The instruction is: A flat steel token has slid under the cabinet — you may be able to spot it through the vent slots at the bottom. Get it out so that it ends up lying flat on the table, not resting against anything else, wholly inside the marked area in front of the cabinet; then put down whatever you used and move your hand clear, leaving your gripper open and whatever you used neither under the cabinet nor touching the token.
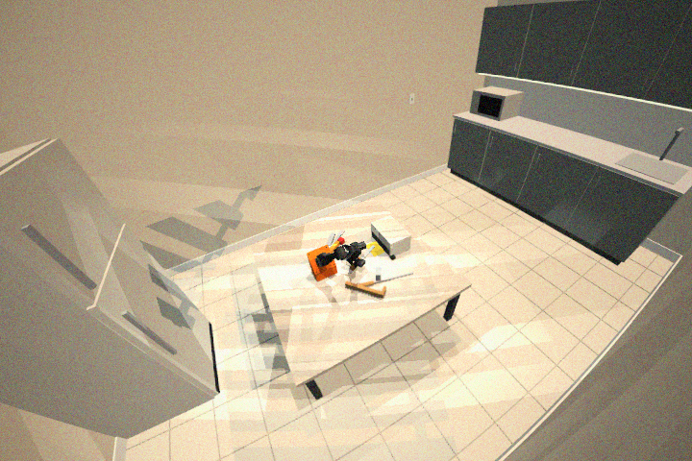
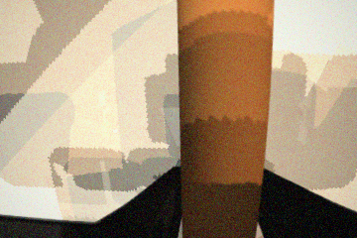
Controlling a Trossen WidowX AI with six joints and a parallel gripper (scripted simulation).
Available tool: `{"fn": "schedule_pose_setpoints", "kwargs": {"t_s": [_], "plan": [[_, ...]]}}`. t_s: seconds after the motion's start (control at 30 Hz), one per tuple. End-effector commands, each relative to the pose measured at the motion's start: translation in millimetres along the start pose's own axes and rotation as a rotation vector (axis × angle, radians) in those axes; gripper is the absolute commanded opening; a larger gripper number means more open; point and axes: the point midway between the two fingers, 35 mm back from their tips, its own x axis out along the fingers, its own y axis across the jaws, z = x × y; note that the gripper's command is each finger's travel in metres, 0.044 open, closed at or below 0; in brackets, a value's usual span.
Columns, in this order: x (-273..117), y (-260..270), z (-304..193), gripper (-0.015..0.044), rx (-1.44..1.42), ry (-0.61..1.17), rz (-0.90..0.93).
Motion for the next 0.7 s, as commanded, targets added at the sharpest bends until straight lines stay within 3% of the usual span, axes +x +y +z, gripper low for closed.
{"fn": "schedule_pose_setpoints", "kwargs": {"t_s": [0.0, 0.67], "plan": [[-0.9, 0.0, 0.7, 0.0, -0.042, -0.002, 0.0], [-1.5, 6.3, 10.2, 0.0, -0.095, -0.002, 0.001]]}}
